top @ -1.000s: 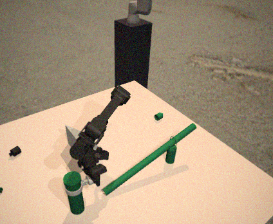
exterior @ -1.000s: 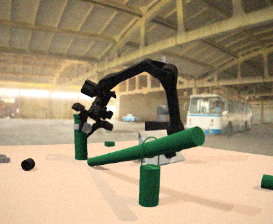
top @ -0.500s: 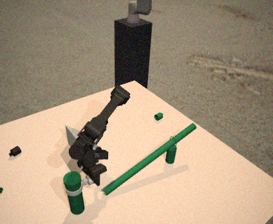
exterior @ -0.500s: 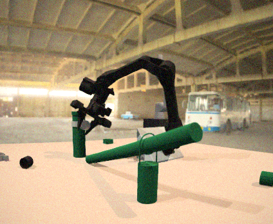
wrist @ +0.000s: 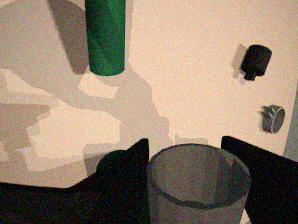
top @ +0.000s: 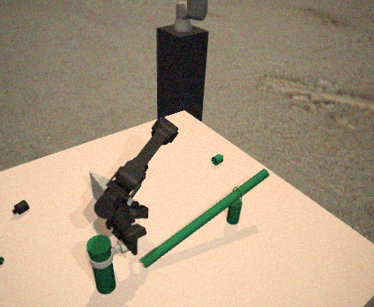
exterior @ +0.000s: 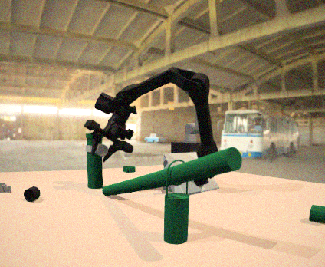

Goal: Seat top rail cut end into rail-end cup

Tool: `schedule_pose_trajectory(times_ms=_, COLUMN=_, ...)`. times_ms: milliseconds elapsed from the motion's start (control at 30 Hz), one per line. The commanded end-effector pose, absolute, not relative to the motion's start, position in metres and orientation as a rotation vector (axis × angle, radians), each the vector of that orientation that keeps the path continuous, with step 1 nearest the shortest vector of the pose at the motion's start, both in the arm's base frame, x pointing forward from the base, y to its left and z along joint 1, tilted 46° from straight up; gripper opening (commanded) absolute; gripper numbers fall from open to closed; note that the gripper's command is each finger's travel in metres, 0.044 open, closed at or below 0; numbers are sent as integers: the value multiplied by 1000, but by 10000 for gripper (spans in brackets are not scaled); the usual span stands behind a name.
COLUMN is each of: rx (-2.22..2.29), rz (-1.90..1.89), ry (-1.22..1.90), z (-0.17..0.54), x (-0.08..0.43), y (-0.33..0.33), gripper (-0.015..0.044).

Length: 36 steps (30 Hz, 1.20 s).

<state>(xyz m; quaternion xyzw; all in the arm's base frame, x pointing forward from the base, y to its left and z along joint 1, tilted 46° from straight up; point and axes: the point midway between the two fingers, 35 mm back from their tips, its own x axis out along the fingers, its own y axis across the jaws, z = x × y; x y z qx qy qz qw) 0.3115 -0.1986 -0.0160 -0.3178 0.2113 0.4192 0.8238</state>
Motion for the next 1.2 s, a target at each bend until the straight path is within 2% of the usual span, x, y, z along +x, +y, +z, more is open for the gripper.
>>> schedule_pose_trajectory(times_ms=0, rx=-675, rz=891, ry=450, z=-11, x=312, y=-199, gripper=315)
schedule_pose_trajectory(times_ms=167, rx=-673, rz=889, ry=453, z=13, x=313, y=-200, gripper=440)
schedule_pose_trajectory(times_ms=500, rx=-618, rz=871, ry=475, z=41, x=313, y=-199, gripper=440)
schedule_pose_trajectory(times_ms=933, rx=554, rz=472, ry=873, z=167, x=303, y=-185, gripper=440)
schedule_pose_trajectory(times_ms=1167, rx=713, rz=406, ry=916, z=184, x=299, y=-180, gripper=440)
